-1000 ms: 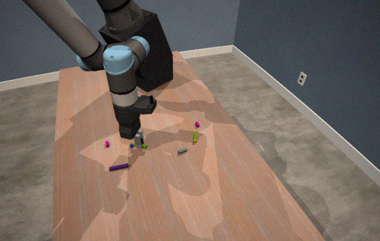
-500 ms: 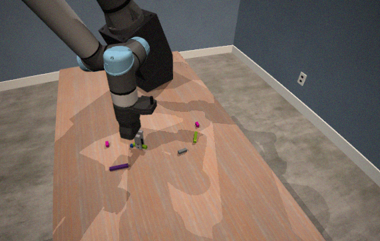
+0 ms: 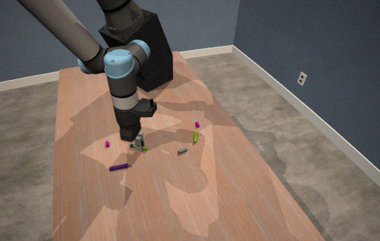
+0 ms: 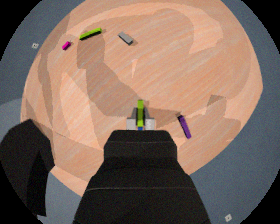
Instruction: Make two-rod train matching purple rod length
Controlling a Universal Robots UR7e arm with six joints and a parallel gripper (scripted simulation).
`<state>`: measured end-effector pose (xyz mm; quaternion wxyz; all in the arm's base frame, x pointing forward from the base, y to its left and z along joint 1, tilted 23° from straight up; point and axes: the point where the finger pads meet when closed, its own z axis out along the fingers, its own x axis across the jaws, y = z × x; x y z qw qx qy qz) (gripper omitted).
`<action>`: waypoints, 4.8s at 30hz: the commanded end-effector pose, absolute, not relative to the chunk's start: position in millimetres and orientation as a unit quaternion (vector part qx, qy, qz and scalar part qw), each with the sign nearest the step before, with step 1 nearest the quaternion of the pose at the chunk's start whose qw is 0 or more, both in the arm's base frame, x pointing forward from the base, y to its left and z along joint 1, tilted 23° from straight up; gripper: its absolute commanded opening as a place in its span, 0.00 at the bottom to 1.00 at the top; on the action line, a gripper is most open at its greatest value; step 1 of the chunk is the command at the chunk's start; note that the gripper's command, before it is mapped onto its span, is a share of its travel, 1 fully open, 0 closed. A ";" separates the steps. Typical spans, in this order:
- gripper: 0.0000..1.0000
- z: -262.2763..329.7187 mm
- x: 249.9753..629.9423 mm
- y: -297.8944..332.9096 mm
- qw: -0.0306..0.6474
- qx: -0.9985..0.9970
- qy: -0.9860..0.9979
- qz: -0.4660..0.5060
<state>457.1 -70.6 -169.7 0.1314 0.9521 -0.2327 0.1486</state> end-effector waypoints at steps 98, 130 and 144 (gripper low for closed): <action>0.54 -87.4 437.3 -41.7 0.131 0.952 -0.232 0.150; 1.00 -85.3 436.8 -41.1 0.131 0.952 -0.232 0.150; 1.00 -62.2 431.0 -32.9 0.131 0.952 -0.232 0.150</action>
